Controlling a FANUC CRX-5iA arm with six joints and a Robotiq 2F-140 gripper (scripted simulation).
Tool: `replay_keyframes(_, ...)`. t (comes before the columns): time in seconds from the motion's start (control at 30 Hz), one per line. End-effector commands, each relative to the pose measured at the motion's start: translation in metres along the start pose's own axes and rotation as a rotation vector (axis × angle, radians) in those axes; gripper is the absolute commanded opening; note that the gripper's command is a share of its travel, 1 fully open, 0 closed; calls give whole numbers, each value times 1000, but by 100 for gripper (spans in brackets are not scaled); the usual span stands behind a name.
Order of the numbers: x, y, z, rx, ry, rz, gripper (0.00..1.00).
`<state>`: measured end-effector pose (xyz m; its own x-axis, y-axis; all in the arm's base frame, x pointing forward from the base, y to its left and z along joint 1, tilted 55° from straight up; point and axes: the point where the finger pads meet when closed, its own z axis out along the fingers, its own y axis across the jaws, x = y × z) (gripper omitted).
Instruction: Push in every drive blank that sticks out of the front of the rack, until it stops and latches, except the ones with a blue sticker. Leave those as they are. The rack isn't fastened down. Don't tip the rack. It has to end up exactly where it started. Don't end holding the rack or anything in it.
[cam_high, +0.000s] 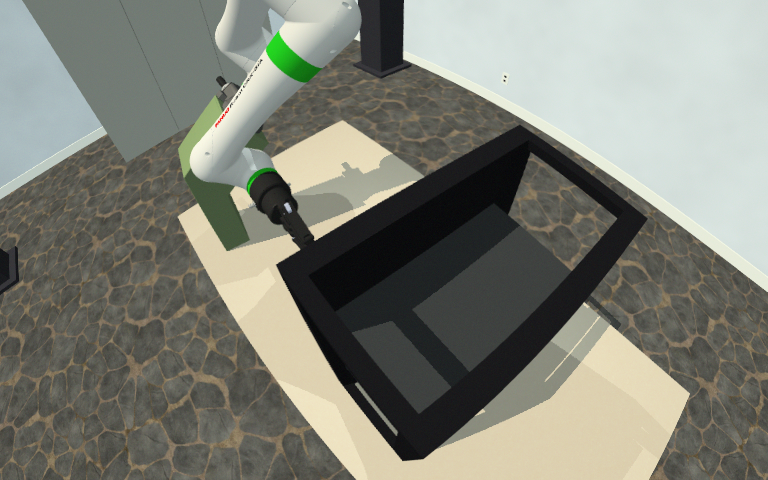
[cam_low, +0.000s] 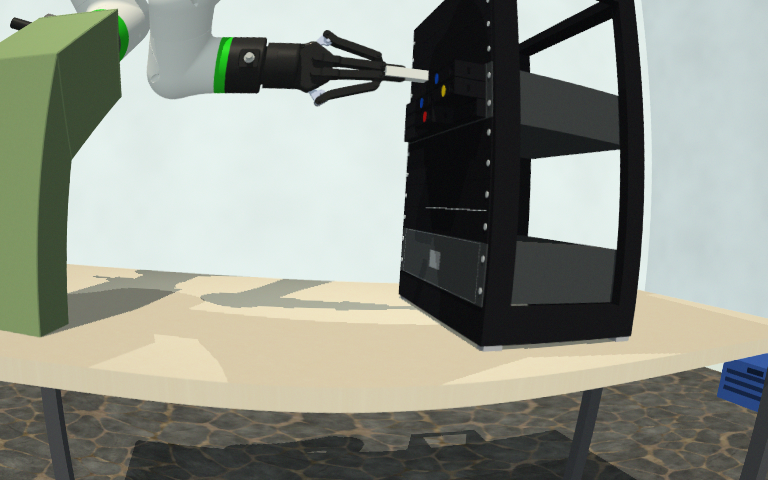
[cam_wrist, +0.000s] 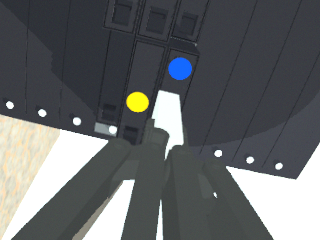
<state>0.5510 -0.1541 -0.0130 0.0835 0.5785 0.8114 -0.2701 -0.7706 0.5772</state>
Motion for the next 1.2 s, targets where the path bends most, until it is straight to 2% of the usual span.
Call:
replay_keyframes(0.0,0,0,0,0,0,0,0)
replay_keyframes(0.63,5,-2,-1,0,0,0,0)
replay_keyframes(0.93,42,-22,-10,0,0,0,0)
replay_keyframes(1.0,42,-22,-10,0,0,0,0)
replay_keyframes(1.17,68,-35,-15,0,0,0,0)
